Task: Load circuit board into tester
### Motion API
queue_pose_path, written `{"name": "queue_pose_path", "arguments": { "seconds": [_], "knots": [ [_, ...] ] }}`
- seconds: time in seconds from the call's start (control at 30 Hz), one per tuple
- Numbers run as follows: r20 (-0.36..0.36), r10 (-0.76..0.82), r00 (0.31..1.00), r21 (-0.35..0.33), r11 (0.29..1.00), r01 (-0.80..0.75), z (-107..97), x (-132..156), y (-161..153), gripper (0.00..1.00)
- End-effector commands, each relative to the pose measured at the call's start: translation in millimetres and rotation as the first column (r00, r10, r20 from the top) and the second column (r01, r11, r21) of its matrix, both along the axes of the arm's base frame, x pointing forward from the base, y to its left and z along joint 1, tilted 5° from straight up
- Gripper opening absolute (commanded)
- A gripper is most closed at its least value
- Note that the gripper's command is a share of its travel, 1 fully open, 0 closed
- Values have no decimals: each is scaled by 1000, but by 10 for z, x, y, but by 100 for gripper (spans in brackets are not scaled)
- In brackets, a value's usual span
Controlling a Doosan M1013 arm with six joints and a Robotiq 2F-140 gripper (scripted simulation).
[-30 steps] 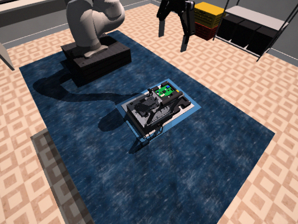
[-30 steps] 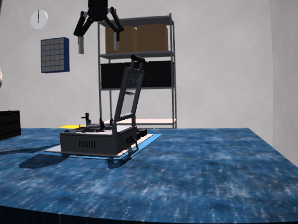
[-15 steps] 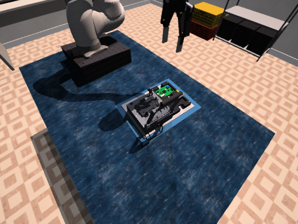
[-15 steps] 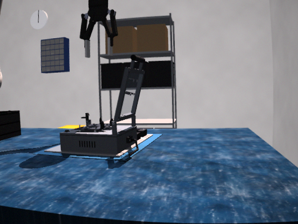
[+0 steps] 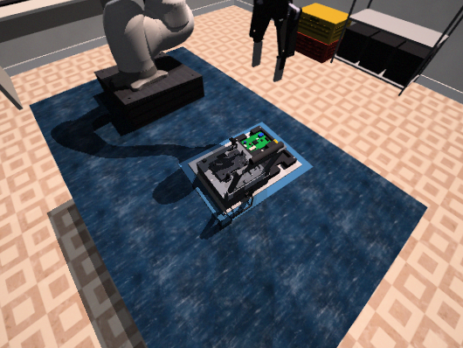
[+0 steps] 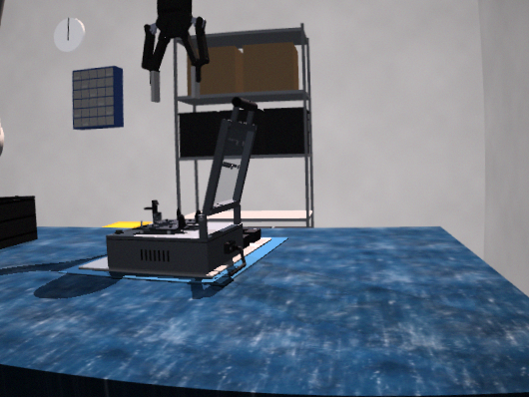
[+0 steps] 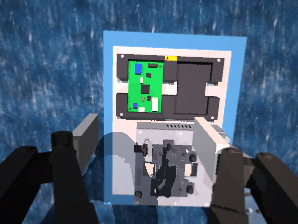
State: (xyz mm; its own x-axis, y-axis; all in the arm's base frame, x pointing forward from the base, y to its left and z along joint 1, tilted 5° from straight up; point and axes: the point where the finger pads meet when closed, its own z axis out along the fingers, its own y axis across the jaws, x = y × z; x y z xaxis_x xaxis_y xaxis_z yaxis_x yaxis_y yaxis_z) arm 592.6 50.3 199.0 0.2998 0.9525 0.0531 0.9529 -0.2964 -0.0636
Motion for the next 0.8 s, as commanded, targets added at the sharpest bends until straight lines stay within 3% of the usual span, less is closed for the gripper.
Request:
{"name": "queue_pose_path", "arguments": {
  "seconds": [0.0,0.4,0.6,0.77],
  "knots": [
    [0,0,1000,0,1000,0,1,0,0,58],
    [3,43,999,2,999,-43,1,0,0,58],
    [14,187,982,8,982,-187,1,0,0,58],
    [30,371,928,13,928,-372,1,0,0,58]
  ]
}}
